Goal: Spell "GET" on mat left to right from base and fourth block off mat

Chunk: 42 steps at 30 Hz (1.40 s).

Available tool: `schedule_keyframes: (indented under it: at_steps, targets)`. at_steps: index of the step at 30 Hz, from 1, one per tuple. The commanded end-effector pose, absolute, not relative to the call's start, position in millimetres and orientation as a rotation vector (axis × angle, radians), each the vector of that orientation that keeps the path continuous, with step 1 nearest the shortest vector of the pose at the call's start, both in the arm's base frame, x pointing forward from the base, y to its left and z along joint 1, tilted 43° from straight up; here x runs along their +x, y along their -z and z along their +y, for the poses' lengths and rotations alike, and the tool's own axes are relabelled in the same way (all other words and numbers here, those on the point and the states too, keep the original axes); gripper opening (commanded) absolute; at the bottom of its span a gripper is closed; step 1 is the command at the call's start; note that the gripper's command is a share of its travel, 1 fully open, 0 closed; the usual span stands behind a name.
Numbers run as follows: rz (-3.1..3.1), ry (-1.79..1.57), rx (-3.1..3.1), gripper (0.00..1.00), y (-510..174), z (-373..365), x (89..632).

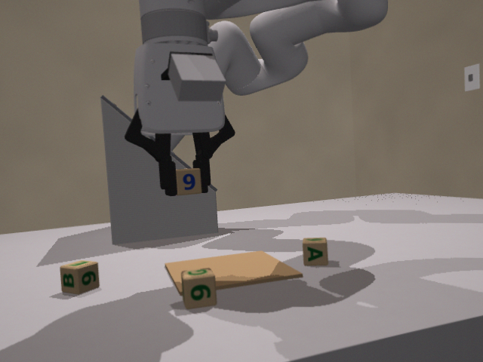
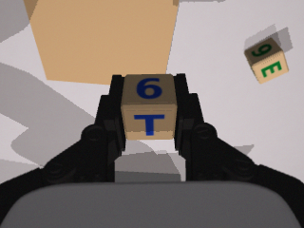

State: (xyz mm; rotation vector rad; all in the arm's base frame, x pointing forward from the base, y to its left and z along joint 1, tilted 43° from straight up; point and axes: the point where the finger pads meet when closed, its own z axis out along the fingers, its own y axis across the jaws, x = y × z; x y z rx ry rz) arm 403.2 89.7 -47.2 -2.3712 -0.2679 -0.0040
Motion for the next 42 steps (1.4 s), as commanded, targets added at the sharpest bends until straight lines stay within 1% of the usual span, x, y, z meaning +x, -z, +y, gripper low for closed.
schedule_keyframes:
  at_steps: [1,24,42]
  targets:
    - [-0.265,0.01,-2.374,0.27,49.1,90.3,404.5]
    - [-0.265,0.01,-2.374,0.27,110.3,146.8,398.8]
    - [-0.265,0.01,-2.374,0.27,114.3,150.5,398.4]
